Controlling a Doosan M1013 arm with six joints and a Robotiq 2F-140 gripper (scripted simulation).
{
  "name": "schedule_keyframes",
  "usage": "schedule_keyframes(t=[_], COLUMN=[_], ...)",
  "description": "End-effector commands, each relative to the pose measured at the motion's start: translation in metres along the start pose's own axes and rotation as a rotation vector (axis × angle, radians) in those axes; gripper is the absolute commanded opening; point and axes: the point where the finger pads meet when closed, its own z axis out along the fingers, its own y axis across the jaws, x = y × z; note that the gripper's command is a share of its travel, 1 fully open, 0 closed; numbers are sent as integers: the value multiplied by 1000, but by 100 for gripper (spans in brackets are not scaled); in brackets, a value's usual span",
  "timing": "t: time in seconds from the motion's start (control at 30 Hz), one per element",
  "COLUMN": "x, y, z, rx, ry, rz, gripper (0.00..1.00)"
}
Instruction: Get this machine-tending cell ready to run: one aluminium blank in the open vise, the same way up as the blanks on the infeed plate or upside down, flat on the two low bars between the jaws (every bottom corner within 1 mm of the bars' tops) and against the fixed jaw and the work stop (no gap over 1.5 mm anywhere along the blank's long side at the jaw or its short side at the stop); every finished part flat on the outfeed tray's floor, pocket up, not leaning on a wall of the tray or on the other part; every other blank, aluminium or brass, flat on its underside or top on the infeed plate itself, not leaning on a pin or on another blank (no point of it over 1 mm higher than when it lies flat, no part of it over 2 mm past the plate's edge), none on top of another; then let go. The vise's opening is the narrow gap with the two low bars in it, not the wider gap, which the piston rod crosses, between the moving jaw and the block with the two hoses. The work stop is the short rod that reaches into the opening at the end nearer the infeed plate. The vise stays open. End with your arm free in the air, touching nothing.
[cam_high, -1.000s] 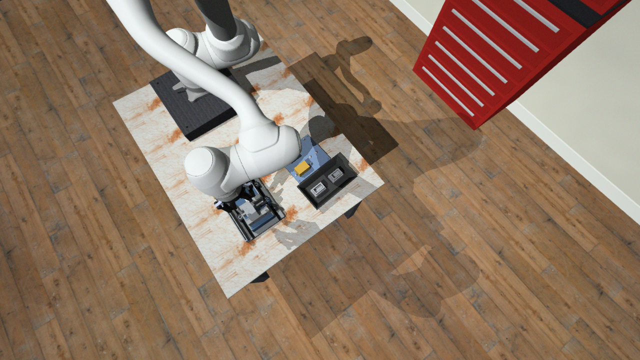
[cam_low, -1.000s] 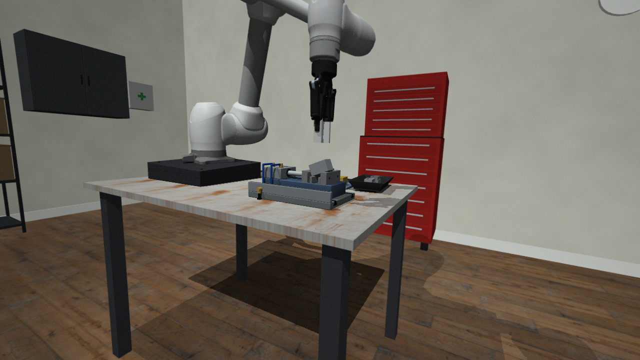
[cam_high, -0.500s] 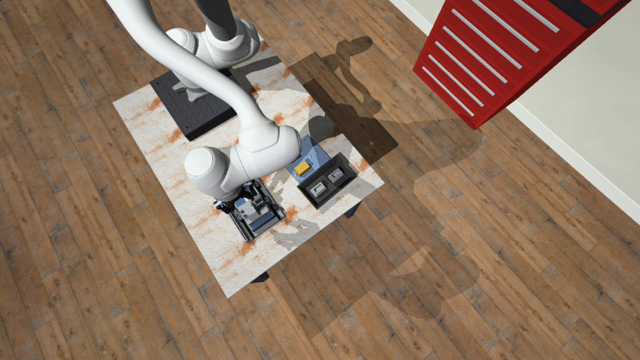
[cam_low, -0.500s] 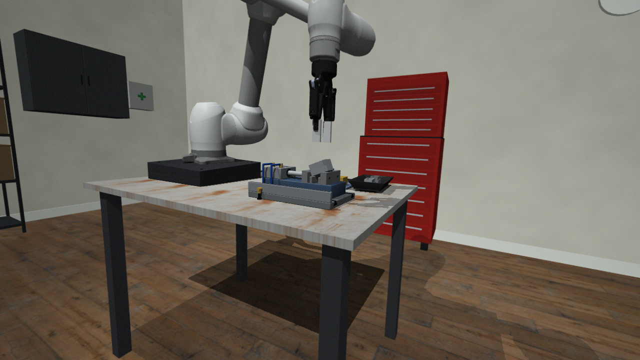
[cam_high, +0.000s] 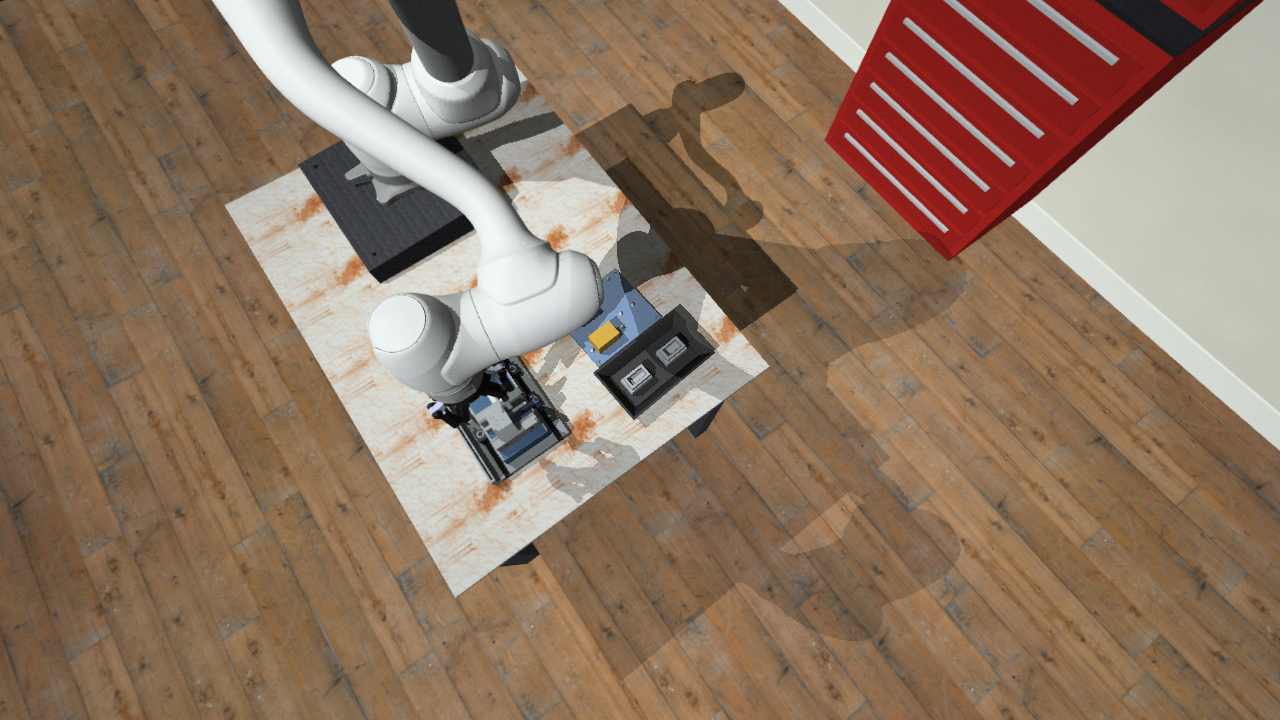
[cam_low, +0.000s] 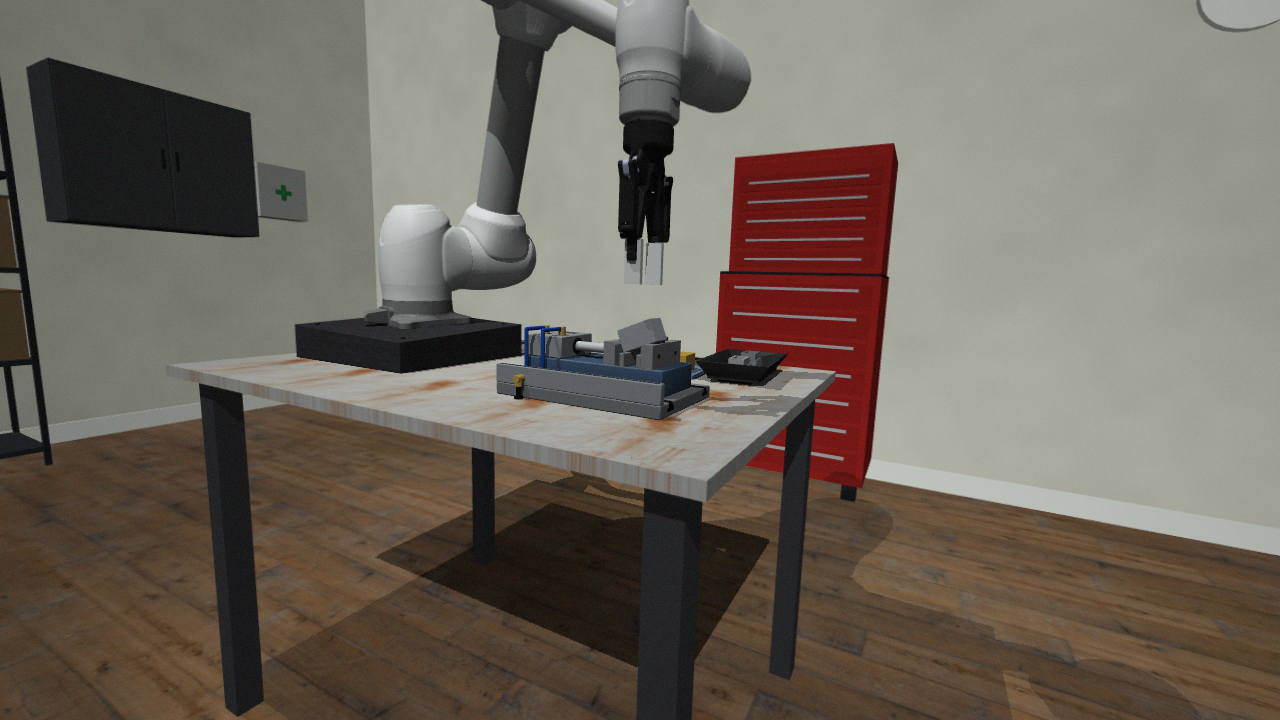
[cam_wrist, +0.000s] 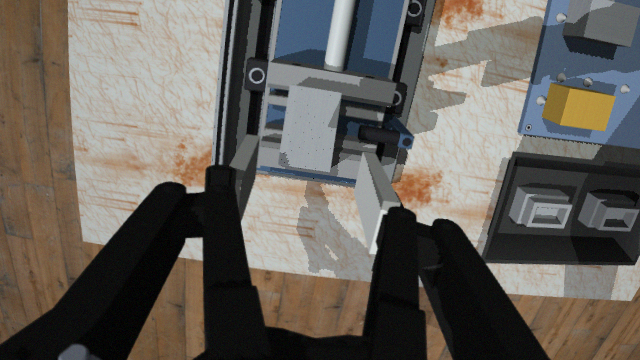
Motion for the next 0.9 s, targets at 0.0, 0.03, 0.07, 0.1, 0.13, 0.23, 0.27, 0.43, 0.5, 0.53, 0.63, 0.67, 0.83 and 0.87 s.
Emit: schedule_keyframes(t=[0.0,0.03,0.07,0.1,0.13,0.23,0.27,0.43,0.5,0.53,0.63,0.67,0.83,0.87], x=[0,0,0,0,0,0,0,0,0,0,0,0,0,0], y=[0,0,0,0,0,0,0,0,0,0,0,0,0,0], z=[0,1,1,2,2,4,5,8,11,12,16,18,26,26], rx=[0,0,0,0,0,0,0,0,0,0,0,0,0,0], ry=[0,0,0,0,0,0,0,0,0,0,0,0,0,0], rz=[0,0,0,0,0,0,0,0,0,0,0,0,0,0], gripper=[40,40,40,40,40,40,40,40,40,40,40,40,40,40])
